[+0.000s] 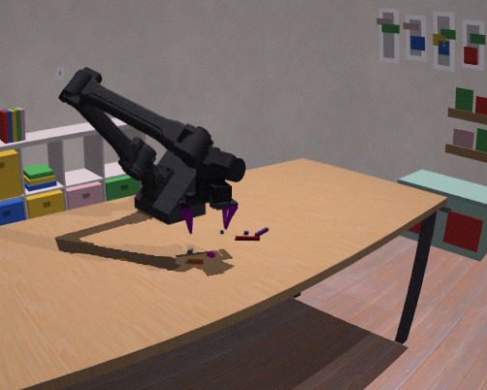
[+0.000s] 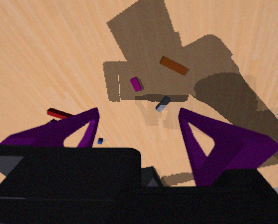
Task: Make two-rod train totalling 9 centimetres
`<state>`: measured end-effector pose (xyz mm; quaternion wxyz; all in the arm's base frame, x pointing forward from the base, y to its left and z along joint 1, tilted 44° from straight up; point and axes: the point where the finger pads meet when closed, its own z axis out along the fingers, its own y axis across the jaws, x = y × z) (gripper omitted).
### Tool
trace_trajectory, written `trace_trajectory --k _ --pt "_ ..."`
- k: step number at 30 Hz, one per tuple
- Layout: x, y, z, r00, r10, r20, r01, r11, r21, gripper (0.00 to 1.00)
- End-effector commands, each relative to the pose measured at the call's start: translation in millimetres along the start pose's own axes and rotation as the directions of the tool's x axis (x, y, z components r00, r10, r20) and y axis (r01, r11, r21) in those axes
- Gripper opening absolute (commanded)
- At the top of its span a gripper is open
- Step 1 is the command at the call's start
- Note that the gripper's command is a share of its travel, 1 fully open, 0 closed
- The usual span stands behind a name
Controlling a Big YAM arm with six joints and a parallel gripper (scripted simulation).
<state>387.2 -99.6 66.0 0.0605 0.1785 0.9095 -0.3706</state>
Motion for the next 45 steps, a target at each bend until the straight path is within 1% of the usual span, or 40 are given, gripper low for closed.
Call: trace_trajectory --k 1,3,4,7,8,11,12,15,16,18,20,21,25,26,31,32,34,36,37,39,41,42,45 --pt "-15.5 13.8 -15.7 0.99 -0.137 0.038 0.138 0.99 -0.017 1.0" --pt "-15.1 13.7 -15.5 0.99 -0.138 0.038 0.138 0.99 -0.016 1.0" --pt "-16.3 17.0 -16.6 0.977 -0.208 0.042 0.209 0.978 -0.016 1.0" --pt "-15.4 13.3 -19.2 0.978 -0.202 0.049 0.203 0.979 -0.017 1.0" --pt "-14.5 20.2 -16.0 0.957 -0.286 0.043 0.287 0.958 -0.012 1.0" --pt "-9.7 19.7 -13.8 0.956 -0.293 0.036 0.293 0.956 -0.01 1.0" --pt "-10.8 23.6 -14.5 0.929 -0.368 0.04 0.369 0.929 -0.009 1.0" --pt "-11.0 21.8 -16.1 0.93 -0.365 0.044 0.365 0.931 -0.008 1.0" --pt "-11.3 27.1 -15.2 0.895 -0.445 0.043 0.445 0.895 -0.006 1.0" --pt "-10.3 26.9 -14.8 0.894 -0.446 0.042 0.446 0.895 -0.005 1.0" --pt "-12.6 23.2 -18.3 0.899 -0.435 0.051 0.436 0.9 -0.006 1.0" --pt "-11.7 30.8 -16.0 0.853 -0.52 0.046 0.521 0.854 -0.003 1.0" --pt "-9.0 29.7 -15.3 0.852 -0.522 0.044 0.523 0.852 -0.002 1.0" --pt "-9.8 34.5 -15.5 0.801 -0.597 0.046 0.597 0.802 0.001 1.0" --pt "-11.1 32.6 -17.8 0.804 -0.592 0.052 0.593 0.805 0.002 1.0" --pt "-11.3 38.4 -16.9 0.744 -0.666 0.05 0.666 0.746 0.006 1.0" --pt "-6.6 38.1 -14.3 0.74 -0.671 0.043 0.672 0.741 0.005 1.0" --pt "-7.3 36.6 -16.1 0.743 -0.668 0.047 0.669 0.744 0.006 1.0" --pt "-7.6 42.2 -15.5 0.675 -0.736 0.047 0.737 0.676 0.009 1.0" --pt "-6.8 42.1 -15.0 0.674 -0.737 0.045 0.737 0.675 0.009 1.0" --pt "-9.0 39.1 -18.8 0.681 -0.73 0.055 0.731 0.682 0.012 1.0" --pt "-8.3 46.2 -16.5 0.604 -0.796 0.049 0.796 0.605 0.014 1.0" --pt "-4.0 45.8 -14.2 0.599 -0.8 0.042 0.8 0.6 0.012 1.0"
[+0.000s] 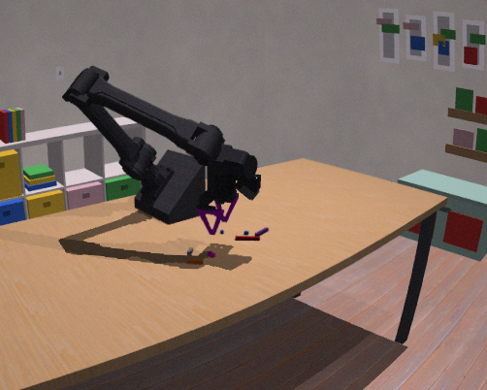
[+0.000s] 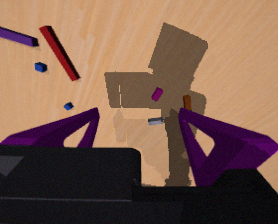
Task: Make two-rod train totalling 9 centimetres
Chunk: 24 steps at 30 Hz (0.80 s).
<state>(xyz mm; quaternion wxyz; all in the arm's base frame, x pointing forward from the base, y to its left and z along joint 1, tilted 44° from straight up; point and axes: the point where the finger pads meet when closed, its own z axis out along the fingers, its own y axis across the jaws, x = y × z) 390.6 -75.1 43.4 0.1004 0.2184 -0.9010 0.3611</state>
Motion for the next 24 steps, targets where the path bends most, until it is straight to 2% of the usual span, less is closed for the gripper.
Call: trace_trajectory --k 1,3,4,9,10,14,15,20,21,24 --pt "-18.5 -2.7 -14.5 0.997 -0.06 0.045 0.06 0.998 0.015 1.0" --pt "-18.5 -2.7 -14.5 0.997 -0.06 0.045 0.06 0.998 0.015 1.0" --pt "-23.0 0.5 -14.7 0.987 -0.157 0.046 0.156 0.988 0.019 1.0" --pt "-21.3 -2.7 -18.3 0.987 -0.149 0.054 0.148 0.989 0.024 1.0" --pt "-26.1 3.0 -15.4 0.967 -0.25 0.046 0.249 0.968 0.025 1.0" --pt "-23.1 4.7 -14.4 0.966 -0.253 0.043 0.252 0.967 0.024 1.0" --pt "-27.4 7.4 -14.7 0.938 -0.345 0.043 0.344 0.939 0.028 1.0" --pt "-26.9 5.2 -17.0 0.939 -0.34 0.047 0.339 0.94 0.032 1.0" --pt "-31.2 9.1 -16.1 0.901 -0.431 0.043 0.43 0.902 0.035 1.0" --pt "-27.2 12.7 -13.3 0.898 -0.439 0.036 0.438 0.899 0.029 1.0"
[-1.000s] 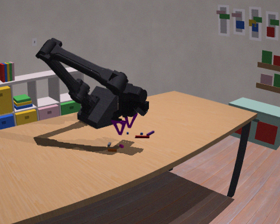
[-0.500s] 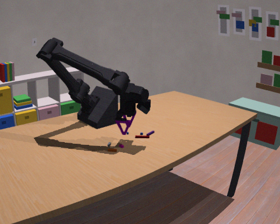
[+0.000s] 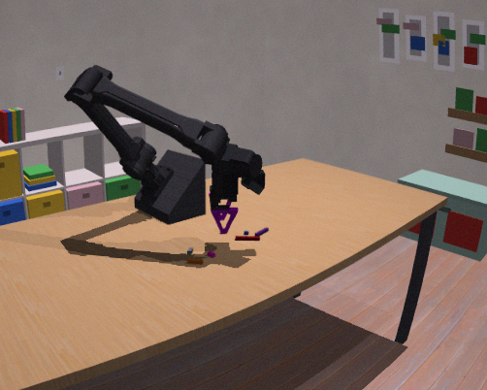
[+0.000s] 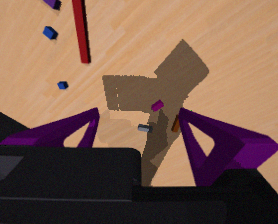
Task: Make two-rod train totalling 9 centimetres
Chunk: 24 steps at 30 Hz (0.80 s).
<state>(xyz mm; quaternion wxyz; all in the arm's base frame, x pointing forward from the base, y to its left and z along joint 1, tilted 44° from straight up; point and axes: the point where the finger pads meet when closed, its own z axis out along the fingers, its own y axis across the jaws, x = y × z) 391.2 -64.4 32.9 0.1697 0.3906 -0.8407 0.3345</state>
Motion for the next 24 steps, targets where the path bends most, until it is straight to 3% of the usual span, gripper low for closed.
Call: trace_trajectory --k 1,2,3,8,9,13,14,18,19,23,24 --pt "-16.9 -9.2 -15.2 0.998 -0.056 0.04 0.055 0.998 0.033 1.0" --pt "-14.8 -11.6 -16.1 0.998 -0.048 0.043 0.047 0.998 0.034 1.0" --pt "-22.2 -7.6 -14.8 0.988 -0.152 0.037 0.151 0.988 0.036 1.0" --pt "-19.5 -9.4 -17.8 0.988 -0.145 0.042 0.144 0.989 0.042 1.0" --pt "-25.6 -5.9 -15.2 0.969 -0.244 0.035 0.243 0.969 0.04 1.0" --pt "-24.3 -3.5 -13.7 0.968 -0.248 0.032 0.247 0.968 0.037 1.0" --pt "-28.1 -2.8 -14.8 0.942 -0.335 0.03 0.334 0.942 0.042 1.0" --pt "-25.3 -7.0 -20.1 0.945 -0.324 0.037 0.322 0.945 0.053 1.0" --pt "-32.0 -2.5 -16.1 0.909 -0.417 0.028 0.415 0.909 0.048 1.0" --pt "-28.2 1.7 -14.5 0.906 -0.422 0.024 0.421 0.906 0.042 1.0" --pt "-32.9 3.3 -14.1 0.865 -0.501 0.021 0.5 0.865 0.044 1.0"
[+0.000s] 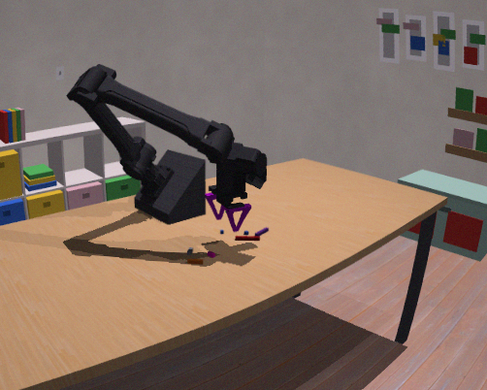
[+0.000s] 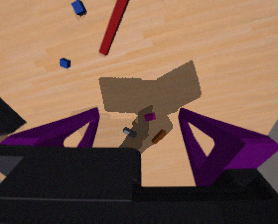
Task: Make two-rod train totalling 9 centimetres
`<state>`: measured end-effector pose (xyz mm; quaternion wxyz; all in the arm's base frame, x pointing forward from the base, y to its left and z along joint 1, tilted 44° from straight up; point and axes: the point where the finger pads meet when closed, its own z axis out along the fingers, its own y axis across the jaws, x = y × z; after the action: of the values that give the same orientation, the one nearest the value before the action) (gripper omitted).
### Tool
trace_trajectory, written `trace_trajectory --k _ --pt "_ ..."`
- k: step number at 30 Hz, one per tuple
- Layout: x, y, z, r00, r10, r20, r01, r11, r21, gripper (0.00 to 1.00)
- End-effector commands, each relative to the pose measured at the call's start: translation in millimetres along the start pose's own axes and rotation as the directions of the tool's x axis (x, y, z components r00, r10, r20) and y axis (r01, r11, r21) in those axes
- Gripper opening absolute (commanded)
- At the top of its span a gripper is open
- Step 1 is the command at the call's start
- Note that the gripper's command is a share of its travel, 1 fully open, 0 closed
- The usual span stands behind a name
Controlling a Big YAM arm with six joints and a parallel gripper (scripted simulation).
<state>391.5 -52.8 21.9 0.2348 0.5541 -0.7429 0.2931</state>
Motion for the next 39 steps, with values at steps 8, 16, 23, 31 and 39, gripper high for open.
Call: trace_trajectory --k 8,16,23,31,39 --pt "-19.5 -15.1 -15.0 0.981 -0.195 0.019 0.194 0.98 0.048 1.0" --pt "-25.6 -13.5 -15.3 0.936 -0.351 0.01 0.35 0.936 0.051 1.0" --pt "-28.1 -9.0 -13.5 0.905 -0.425 0.005 0.424 0.904 0.046 1.0" --pt "-35.8 -7.7 -14.2 0.804 -0.595 -0.004 0.594 0.803 0.048 1.0" --pt "-41.4 -9.9 -17.3 0.707 -0.707 -0.014 0.707 0.705 0.056 1.0"
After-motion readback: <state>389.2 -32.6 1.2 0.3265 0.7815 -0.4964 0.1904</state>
